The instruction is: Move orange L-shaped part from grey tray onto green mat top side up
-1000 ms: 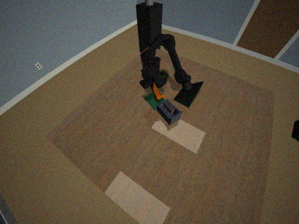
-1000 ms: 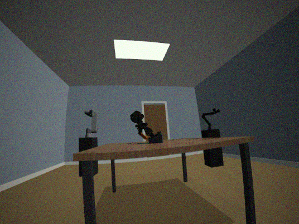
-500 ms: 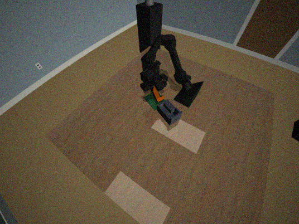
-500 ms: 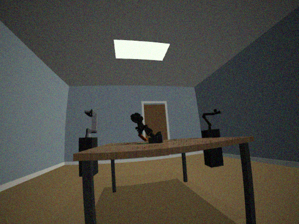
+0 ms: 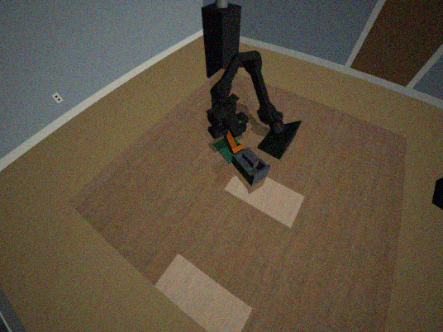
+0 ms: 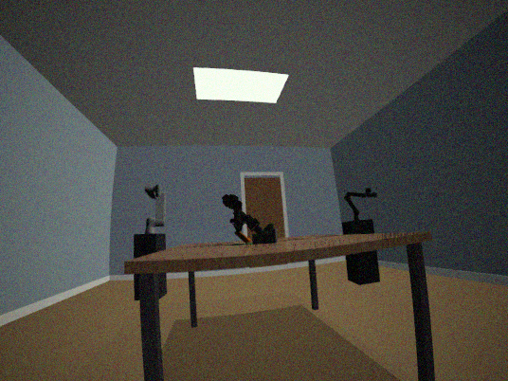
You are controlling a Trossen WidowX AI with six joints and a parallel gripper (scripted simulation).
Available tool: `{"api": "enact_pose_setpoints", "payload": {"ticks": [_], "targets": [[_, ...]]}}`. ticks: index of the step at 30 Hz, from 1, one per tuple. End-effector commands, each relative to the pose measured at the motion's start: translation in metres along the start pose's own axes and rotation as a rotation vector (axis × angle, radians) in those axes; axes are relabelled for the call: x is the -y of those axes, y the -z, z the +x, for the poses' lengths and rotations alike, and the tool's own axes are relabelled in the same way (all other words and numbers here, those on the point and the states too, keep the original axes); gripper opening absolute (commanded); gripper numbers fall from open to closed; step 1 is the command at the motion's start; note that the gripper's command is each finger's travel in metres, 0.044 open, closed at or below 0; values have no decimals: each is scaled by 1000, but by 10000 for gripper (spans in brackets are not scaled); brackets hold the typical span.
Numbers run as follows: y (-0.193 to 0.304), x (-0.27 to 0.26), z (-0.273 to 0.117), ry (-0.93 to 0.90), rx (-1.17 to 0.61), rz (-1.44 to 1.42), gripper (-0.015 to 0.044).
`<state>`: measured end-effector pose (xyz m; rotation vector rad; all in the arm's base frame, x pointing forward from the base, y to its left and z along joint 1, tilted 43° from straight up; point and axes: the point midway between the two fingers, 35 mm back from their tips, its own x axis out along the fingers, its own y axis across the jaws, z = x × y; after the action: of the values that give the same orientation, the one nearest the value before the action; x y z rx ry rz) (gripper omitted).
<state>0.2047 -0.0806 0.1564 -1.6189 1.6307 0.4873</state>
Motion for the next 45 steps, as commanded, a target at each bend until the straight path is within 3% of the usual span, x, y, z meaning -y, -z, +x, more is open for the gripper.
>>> {"api": "enact_pose_setpoints", "payload": {"ticks": [1, 2, 17, 45], "targets": [[1, 0, 0, 3, -5, -1, 0], [0, 0, 0, 0, 0, 0, 0], [0, 0, 0, 0, 0, 0, 394], [0, 0, 0, 0, 0, 0, 400]]}}
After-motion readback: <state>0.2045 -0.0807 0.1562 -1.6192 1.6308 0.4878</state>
